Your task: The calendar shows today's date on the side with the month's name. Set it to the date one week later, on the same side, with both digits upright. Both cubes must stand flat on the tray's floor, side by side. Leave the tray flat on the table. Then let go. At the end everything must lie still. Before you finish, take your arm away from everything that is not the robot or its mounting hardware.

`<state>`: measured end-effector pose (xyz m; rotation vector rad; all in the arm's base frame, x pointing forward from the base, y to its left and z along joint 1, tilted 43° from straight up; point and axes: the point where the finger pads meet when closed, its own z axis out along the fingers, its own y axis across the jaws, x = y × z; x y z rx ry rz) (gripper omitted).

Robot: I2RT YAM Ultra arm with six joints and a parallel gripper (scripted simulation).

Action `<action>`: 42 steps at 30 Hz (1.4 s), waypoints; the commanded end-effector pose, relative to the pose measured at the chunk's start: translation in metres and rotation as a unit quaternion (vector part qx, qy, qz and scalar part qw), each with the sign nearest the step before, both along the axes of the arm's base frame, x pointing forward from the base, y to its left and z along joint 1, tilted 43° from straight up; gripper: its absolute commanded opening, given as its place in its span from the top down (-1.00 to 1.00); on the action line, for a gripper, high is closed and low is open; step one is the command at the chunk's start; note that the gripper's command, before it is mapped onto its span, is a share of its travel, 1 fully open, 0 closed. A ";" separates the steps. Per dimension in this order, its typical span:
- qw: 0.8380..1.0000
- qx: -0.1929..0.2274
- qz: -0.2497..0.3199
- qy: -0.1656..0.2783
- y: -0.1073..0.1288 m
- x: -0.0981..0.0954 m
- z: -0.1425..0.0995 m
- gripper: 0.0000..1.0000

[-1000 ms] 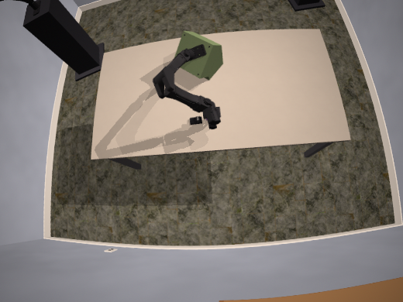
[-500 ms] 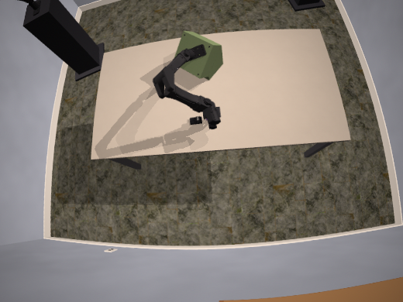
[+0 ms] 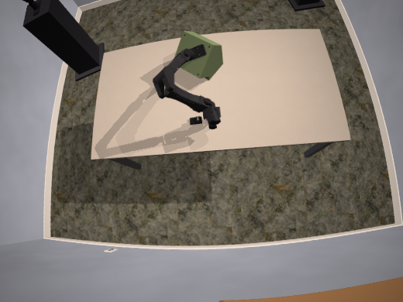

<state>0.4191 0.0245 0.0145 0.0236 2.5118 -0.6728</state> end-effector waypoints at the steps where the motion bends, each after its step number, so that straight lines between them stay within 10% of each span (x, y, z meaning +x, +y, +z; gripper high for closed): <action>1: 1.000 0.002 0.006 -0.007 0.006 0.002 0.004 0.49; 42: 1.000 0.002 0.006 -0.007 0.015 -0.008 0.018 0.11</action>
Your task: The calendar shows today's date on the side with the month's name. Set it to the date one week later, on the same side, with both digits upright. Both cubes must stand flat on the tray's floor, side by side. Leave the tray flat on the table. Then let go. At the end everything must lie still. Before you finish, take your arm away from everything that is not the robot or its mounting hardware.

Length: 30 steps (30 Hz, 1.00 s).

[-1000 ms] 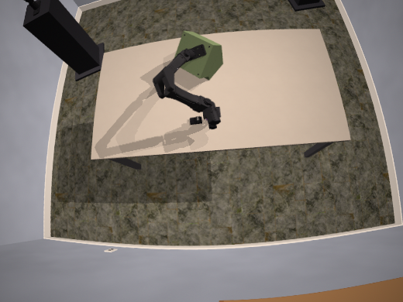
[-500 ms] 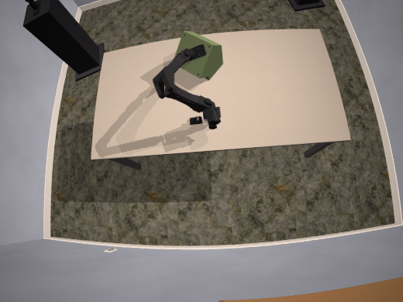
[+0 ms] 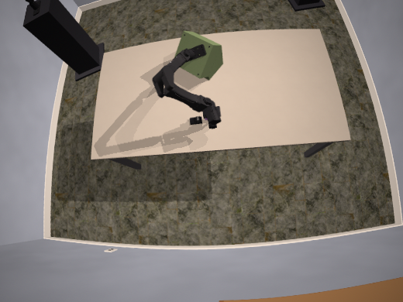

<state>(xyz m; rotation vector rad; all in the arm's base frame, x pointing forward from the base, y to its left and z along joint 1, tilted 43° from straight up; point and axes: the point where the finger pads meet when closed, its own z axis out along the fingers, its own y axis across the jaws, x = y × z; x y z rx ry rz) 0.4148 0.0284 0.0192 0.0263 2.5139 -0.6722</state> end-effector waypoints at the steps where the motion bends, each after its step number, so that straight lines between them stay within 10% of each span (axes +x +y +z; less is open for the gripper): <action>1: 1.000 0.001 0.007 -0.008 0.014 -0.006 0.017 0.11; 24: 1.000 0.002 0.007 -0.008 0.043 -0.039 0.064 0.11; 25: 1.000 0.002 0.007 -0.008 0.043 -0.039 0.064 -1.00; 30: 1.000 0.002 0.007 -0.008 0.043 -0.039 0.064 -1.00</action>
